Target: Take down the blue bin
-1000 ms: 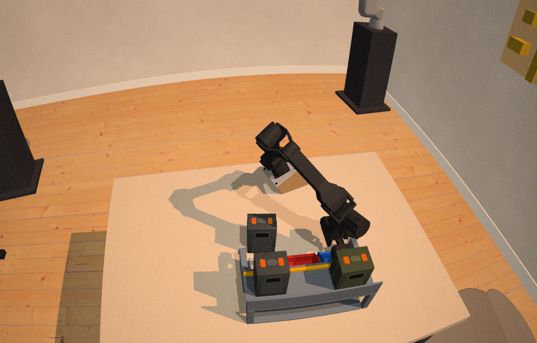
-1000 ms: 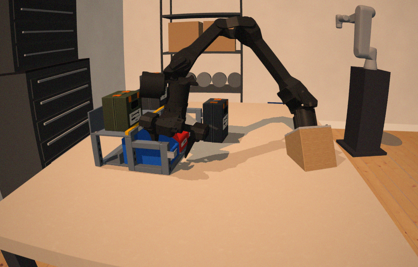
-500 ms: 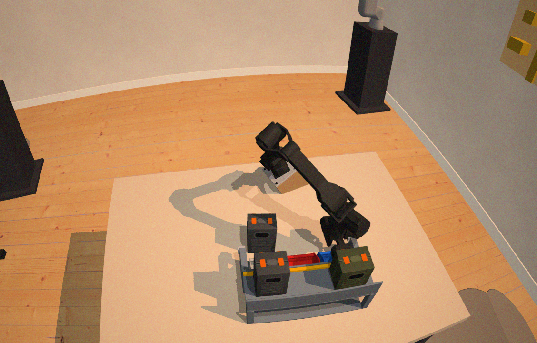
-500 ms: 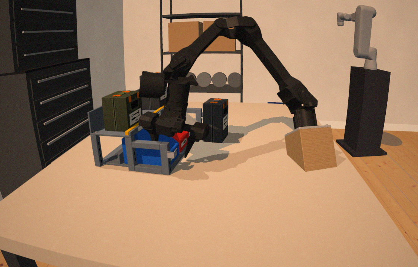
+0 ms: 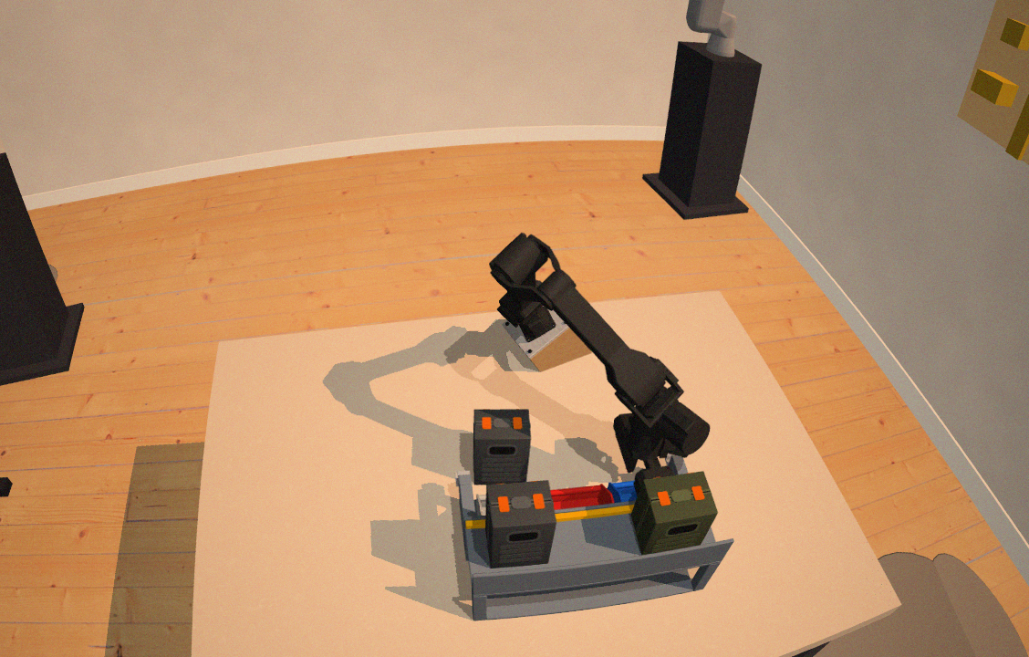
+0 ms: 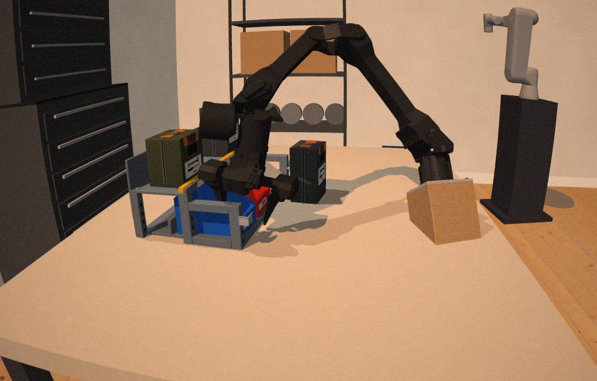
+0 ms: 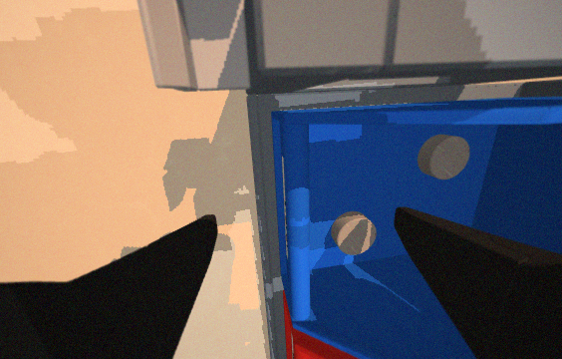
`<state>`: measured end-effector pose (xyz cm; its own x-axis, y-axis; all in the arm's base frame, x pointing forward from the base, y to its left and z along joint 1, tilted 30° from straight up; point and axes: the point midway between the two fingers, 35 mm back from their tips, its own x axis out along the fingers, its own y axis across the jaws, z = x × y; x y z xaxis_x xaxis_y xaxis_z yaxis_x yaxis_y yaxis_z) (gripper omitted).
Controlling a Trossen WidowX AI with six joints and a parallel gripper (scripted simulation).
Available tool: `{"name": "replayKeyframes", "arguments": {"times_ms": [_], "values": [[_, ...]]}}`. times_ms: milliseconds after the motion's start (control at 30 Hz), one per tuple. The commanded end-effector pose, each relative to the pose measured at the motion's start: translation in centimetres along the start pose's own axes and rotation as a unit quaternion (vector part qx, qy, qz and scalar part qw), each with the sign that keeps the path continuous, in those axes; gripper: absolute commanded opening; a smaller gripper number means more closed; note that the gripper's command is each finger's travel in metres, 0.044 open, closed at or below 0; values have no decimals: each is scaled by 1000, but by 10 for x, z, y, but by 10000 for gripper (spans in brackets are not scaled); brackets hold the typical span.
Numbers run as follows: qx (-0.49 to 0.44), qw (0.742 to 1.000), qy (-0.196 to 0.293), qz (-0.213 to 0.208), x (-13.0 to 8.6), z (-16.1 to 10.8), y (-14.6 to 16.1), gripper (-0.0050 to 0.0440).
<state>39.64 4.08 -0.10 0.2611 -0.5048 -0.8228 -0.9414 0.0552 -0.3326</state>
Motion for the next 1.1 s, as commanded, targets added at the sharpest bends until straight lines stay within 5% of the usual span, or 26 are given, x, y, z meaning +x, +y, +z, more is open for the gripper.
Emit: {"name": "replayKeyframes", "arguments": {"times_ms": [0, 133, 167, 1067], "values": [[5, 1000, -2, -9, -7, -2, -6, 425], [5, 1000, -2, -9, -7, -2, -6, 425], [6, 1000, -4, -9, -6, -1, -6, 0], [5, 1000, -4, -8, -6, -1, -6, 0]]}}
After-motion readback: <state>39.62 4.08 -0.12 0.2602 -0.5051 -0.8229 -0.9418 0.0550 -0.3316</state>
